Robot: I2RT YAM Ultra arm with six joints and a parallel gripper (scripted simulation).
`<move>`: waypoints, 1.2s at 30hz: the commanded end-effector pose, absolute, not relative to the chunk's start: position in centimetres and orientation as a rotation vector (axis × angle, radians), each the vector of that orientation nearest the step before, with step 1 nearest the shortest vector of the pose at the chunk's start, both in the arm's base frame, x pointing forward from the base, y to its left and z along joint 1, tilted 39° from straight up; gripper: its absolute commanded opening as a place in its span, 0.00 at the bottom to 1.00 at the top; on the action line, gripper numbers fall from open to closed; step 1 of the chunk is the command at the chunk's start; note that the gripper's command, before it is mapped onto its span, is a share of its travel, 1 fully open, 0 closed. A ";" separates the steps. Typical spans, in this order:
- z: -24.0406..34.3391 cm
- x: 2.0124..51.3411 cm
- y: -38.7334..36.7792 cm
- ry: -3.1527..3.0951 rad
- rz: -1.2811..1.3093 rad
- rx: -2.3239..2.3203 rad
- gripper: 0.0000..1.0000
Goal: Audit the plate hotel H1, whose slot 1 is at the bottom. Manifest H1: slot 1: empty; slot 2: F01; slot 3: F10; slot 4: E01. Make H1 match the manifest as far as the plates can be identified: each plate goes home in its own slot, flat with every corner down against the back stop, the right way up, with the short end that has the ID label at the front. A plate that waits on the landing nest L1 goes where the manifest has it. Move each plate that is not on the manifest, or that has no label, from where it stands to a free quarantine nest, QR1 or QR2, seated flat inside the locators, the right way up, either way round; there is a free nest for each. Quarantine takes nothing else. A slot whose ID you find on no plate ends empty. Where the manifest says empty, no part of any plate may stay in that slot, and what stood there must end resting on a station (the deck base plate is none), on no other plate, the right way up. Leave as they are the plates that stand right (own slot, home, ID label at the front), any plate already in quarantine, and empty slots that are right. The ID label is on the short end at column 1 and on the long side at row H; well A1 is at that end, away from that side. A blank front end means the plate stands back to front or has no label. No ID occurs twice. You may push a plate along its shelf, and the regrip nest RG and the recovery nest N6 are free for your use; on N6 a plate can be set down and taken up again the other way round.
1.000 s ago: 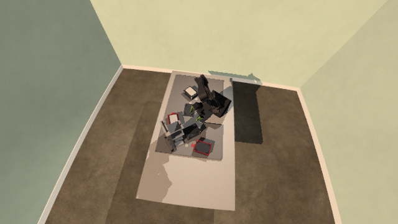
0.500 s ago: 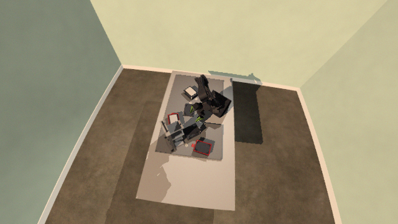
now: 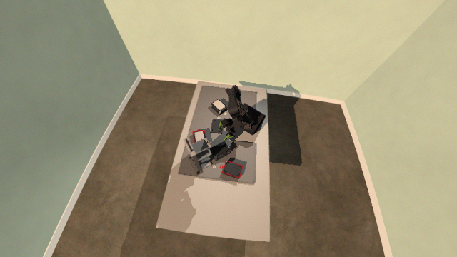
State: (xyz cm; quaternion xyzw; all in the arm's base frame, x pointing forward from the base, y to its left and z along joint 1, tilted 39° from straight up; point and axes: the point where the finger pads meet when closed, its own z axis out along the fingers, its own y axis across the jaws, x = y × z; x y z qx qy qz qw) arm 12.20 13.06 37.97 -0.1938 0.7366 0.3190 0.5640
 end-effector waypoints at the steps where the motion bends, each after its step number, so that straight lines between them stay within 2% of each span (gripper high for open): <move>1: 37.9 15.9 15.4 1.733 0.748 -0.464 1.00; 17: 38.2 17.7 16.9 1.731 0.749 -0.463 1.00; 19: 40.8 16.7 16.0 1.654 0.770 -0.446 1.00; 36: 40.8 16.5 16.2 1.653 0.779 -0.454 1.00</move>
